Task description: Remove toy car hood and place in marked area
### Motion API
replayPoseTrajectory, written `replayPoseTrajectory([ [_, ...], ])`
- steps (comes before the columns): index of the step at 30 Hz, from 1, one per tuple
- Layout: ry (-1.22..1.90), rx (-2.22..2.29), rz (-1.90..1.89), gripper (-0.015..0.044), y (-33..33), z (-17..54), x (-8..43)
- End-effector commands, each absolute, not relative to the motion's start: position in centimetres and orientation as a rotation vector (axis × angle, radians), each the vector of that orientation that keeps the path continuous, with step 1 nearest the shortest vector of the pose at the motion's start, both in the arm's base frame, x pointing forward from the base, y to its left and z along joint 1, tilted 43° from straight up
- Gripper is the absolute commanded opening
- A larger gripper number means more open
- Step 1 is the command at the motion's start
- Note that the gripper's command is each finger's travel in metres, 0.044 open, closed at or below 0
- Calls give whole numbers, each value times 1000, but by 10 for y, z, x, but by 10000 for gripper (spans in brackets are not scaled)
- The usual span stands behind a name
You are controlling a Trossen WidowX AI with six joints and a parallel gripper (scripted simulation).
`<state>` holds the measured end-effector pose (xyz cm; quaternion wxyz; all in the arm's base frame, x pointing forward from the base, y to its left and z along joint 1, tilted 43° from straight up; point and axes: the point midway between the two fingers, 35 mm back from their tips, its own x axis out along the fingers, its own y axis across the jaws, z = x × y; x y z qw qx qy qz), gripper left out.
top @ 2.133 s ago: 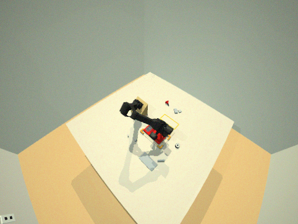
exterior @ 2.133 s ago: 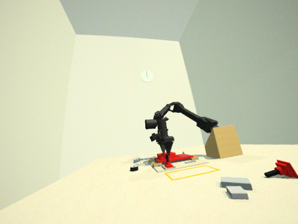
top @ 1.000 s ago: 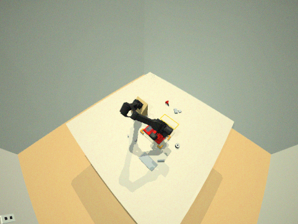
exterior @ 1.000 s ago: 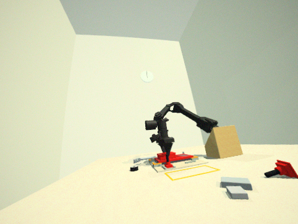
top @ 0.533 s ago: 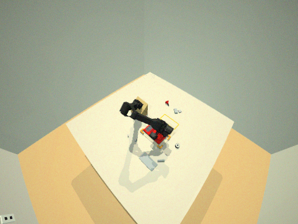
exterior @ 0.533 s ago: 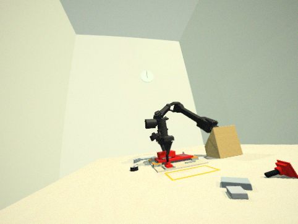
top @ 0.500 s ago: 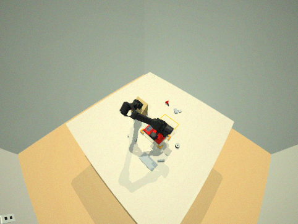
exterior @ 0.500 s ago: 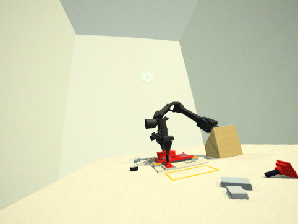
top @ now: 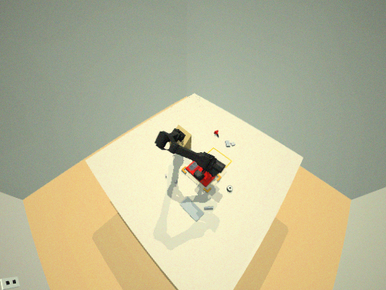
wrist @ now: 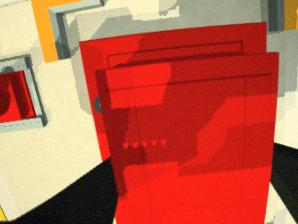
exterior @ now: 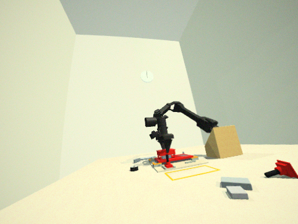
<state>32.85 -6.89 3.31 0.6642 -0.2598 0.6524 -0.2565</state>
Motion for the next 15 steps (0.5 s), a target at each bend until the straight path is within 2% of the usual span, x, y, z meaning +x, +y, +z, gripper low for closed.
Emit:
replayPoseTrajectory([
  [1, 1470, -583, -577, 0, -66, 35, 329],
  [15, 1471, -581, -575, 0, -45, 57, 329],
])
